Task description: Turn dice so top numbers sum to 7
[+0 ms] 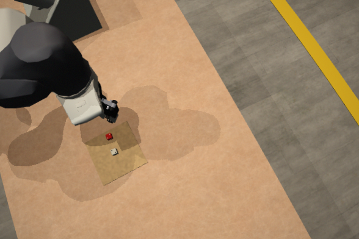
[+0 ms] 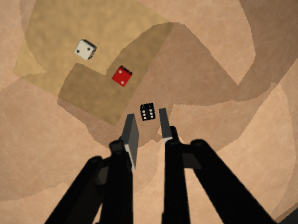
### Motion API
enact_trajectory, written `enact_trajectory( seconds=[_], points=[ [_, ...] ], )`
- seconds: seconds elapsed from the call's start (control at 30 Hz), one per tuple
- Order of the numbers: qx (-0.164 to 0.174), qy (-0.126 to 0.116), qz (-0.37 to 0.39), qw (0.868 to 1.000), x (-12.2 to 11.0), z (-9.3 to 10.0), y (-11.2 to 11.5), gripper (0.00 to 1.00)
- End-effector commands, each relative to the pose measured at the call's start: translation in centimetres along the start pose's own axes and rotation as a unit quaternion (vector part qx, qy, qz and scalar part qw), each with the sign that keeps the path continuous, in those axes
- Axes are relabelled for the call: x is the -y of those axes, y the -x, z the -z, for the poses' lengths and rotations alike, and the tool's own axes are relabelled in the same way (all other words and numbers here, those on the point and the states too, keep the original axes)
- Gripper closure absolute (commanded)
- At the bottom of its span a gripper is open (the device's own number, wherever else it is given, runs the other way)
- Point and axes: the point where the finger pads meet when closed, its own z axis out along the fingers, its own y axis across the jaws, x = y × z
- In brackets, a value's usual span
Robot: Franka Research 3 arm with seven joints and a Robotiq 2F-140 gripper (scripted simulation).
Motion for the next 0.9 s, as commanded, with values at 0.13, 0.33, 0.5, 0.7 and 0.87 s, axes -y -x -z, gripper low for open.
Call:
enact_trajectory(
  seconds=[0.13, 0.33, 0.5, 0.7, 0.87],
  points=[
    [0.000, -0.001, -0.002, 1.000, 0.13, -0.02, -0.01, 0.81],
    [0.000, -0.001, -0.002, 1.000, 0.13, -0.02, -0.01, 0.81],
    [0.000, -0.001, -0.002, 1.000, 0.13, -0.02, -0.01, 0.81],
    [0.000, -0.001, -0.002, 1.000, 0.13, -0.19, -0.01, 0.81],
    [0.000, -0.001, -0.002, 1.000, 0.13, -0.44, -0.01, 0.81]
  ],
)
